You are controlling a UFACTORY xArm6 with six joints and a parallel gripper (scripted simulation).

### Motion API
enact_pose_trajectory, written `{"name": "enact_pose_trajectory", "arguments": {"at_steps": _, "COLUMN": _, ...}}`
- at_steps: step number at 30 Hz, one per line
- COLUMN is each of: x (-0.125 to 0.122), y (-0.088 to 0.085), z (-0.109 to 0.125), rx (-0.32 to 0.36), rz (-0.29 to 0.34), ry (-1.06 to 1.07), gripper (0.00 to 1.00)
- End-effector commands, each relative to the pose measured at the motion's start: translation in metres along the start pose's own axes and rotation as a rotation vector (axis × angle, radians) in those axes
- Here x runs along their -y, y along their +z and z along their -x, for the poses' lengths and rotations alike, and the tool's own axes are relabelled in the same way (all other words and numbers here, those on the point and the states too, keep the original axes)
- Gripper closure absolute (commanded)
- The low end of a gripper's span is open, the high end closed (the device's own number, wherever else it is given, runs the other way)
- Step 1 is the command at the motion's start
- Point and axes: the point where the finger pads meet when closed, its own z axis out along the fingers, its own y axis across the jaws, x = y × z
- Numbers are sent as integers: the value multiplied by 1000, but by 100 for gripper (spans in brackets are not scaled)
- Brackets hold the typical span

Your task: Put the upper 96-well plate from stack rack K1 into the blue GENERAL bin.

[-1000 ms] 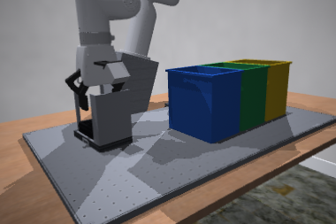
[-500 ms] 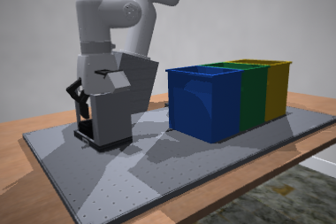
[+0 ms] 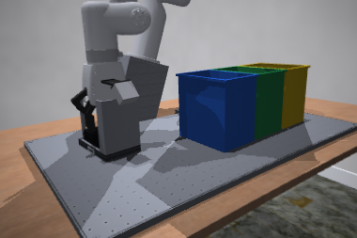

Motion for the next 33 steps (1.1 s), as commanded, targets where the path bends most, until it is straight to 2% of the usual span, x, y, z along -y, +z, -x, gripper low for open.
{"name": "enact_pose_trajectory", "arguments": {"at_steps": 1, "x": -1, "y": -1, "z": -1, "rx": -2, "rz": 2, "ry": 0, "gripper": 0}}
{"name": "enact_pose_trajectory", "arguments": {"at_steps": 33, "x": -1, "y": 16, "z": -1, "rx": -2, "rz": 2, "ry": 0, "gripper": 0}}
